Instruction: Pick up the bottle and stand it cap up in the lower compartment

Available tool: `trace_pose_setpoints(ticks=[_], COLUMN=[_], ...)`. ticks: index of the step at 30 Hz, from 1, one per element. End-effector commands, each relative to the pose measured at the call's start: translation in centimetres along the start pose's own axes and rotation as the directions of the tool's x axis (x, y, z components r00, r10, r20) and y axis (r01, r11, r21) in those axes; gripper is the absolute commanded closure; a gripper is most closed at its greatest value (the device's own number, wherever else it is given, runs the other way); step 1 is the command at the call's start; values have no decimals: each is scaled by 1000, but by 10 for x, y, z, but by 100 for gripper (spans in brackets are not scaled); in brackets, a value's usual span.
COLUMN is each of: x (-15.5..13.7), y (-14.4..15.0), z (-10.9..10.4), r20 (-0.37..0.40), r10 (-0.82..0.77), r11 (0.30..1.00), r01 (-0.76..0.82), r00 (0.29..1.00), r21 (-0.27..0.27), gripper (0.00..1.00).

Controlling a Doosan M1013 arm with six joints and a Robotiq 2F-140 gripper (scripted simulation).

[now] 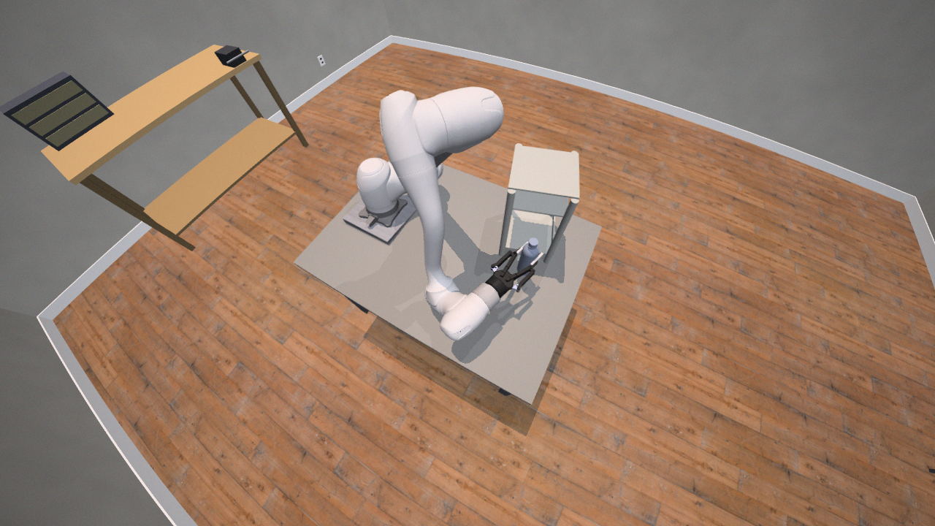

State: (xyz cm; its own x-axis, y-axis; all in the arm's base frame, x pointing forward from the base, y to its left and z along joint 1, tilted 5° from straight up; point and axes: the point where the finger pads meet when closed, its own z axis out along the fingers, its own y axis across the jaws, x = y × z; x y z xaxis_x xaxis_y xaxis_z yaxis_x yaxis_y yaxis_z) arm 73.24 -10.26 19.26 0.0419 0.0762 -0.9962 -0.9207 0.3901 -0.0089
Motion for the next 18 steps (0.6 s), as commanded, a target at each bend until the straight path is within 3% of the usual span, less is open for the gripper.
trace_pose_setpoints(ticks=[1,4,10,16,18], x=[0,0,0,0,0], y=[0,0,0,1,1], z=[0,0,0,0,0], r20=[1,0,-1,1,1], r10=[0,1,1,0,0], r11=[1000,998,997,982,982], r01=[0,-1,-1,0,0], r00=[1000,1000,1000,1000,1000], r21=[-14,-59,-79,-188,-188], gripper=[100,100,100,100,100])
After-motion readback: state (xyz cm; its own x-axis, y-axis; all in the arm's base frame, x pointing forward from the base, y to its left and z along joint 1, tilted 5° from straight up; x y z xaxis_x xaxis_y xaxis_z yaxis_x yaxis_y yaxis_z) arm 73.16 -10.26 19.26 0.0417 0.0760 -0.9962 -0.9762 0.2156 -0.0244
